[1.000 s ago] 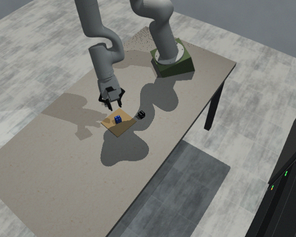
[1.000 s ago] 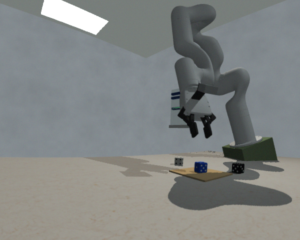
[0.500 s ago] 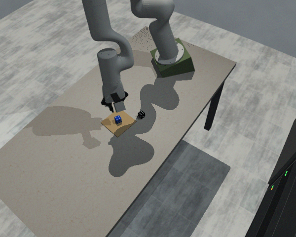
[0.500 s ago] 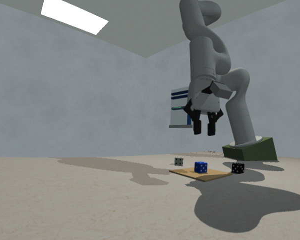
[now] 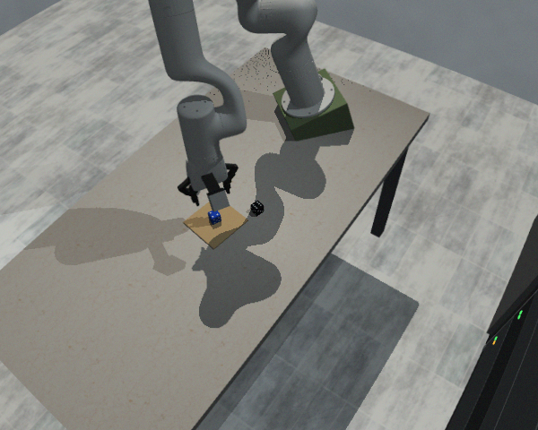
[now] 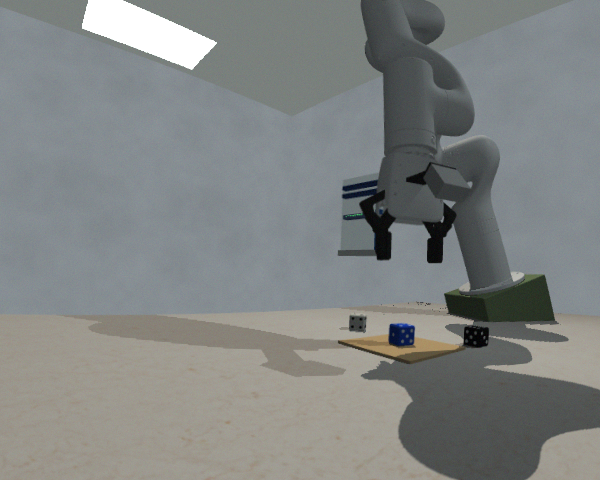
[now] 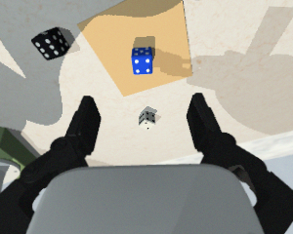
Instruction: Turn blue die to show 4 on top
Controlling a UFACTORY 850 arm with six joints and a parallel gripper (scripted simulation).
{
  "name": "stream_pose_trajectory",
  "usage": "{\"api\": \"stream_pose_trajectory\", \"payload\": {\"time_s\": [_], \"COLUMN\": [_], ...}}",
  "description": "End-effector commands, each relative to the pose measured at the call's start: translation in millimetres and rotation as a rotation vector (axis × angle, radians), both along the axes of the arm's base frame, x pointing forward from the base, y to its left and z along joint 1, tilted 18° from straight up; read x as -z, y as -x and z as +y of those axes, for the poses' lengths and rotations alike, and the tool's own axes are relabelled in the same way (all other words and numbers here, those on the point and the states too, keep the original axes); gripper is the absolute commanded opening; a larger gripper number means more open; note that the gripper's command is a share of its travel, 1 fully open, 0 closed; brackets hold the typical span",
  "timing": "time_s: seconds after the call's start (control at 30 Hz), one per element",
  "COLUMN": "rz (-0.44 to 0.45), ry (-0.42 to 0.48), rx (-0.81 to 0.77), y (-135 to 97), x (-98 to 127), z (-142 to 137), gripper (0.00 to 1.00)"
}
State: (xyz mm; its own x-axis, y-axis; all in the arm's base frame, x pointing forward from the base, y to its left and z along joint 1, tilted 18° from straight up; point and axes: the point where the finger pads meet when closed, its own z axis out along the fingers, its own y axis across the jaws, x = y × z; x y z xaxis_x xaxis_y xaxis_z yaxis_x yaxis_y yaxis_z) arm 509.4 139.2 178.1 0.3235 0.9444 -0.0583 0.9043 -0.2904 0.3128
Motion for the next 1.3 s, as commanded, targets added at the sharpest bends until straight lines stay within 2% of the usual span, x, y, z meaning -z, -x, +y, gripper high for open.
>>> {"api": "stream_pose_trajectory", "payload": {"time_s": [0.0,0.2,0.5,0.9,1.27], "rz": [0.001,0.001,0.001,0.001,0.001], "ry": [-0.001,-0.001,-0.001,-0.001,-0.001], "rx": [0.000,0.000,0.000,0.000,0.000], "y": [-1,0,5,15,16], "x": [-1,-3,-19,-54,-56], "z": [0,1,3,9,9], "gripper": [1.00,1.00,1.00,1.00,1.00]}}
